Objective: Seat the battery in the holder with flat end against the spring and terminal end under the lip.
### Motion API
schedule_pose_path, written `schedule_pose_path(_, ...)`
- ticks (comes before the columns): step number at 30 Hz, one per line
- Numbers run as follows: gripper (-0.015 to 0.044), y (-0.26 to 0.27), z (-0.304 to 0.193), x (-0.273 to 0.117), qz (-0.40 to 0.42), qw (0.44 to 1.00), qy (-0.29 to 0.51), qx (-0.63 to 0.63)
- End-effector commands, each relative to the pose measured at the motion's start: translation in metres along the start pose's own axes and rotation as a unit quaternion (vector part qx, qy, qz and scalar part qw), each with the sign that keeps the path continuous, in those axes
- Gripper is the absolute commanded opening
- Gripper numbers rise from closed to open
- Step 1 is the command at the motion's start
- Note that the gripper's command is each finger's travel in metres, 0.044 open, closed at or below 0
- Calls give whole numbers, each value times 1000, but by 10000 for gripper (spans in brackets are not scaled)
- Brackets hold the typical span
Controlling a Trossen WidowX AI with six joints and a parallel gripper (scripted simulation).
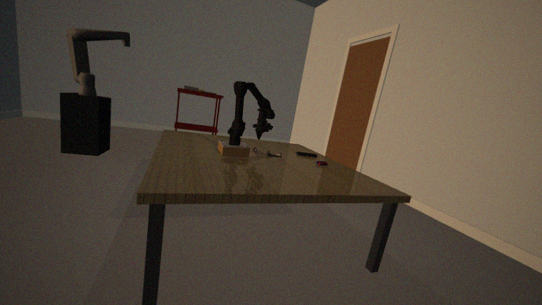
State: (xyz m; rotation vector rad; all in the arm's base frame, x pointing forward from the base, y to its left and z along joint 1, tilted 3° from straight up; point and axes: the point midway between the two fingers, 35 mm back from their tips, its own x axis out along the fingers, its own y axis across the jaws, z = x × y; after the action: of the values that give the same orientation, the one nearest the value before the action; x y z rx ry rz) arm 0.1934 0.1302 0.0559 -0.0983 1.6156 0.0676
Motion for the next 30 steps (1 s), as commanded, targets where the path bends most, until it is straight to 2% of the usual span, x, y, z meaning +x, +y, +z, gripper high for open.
schedule_pose_path(1, 0, 0, -1, -25, 3, 1000, -3, 1)
schedule_pose_path(13, 0, -1, -1, -29, 2, 1000, -4, 0)
schedule_pose_path(15, 53, 0, -1, -26, 2, 1000, -4, 30)
schedule_pose_path(19, 157, 6, 1, -10, 3, 978, -3, 206)
schedule_pose_path(22, 221, 11, 1, 2, 4, 940, -2, 341)
schedule_pose_path(26, 221, 16, 1, 18, 5, 861, -1, 509)
schedule_pose_path(30, 221, 20, -1, 34, 5, 752, 0, 659)
